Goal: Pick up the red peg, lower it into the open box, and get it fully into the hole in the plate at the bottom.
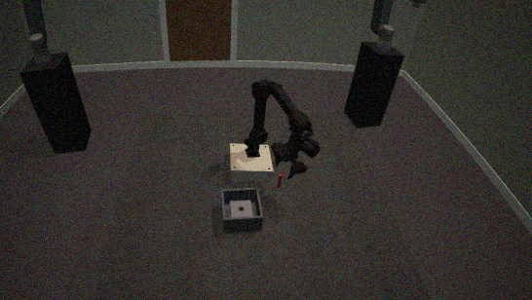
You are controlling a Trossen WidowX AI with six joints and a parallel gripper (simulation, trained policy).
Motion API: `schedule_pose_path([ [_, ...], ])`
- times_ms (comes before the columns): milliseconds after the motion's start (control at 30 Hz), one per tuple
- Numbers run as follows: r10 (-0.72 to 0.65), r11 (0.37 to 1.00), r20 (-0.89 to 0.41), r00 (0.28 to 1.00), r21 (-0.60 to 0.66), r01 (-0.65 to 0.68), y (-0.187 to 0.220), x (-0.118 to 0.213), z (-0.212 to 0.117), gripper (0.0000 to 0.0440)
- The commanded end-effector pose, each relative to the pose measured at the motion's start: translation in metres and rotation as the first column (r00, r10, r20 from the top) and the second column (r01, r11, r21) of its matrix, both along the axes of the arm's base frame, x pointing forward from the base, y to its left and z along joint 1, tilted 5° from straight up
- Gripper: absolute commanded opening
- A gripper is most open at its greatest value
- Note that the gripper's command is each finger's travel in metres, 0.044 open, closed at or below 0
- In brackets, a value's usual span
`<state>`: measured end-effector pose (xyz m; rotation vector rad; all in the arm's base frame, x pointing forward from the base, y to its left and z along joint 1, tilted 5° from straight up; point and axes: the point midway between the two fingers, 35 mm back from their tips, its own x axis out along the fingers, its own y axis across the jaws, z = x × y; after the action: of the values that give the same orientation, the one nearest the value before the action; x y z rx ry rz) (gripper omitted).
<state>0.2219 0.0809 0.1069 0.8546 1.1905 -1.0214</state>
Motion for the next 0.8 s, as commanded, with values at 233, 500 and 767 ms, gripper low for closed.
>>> schedule_pose_path([
  [233, 0.115, 0.992, -0.083, 0.99, -0.039, -0.119, -0.001, -0.021, -0.053, 0.044],
  [500, 0.161, 0.987, -0.048, 0.986, -0.021, -0.162, 0.002, -0.024, -0.092, 0.044],
  [767, 0.183, 0.983, -0.035, 0.983, 0.002, -0.183, 0.006, -0.029, -0.115, 0.036],
])
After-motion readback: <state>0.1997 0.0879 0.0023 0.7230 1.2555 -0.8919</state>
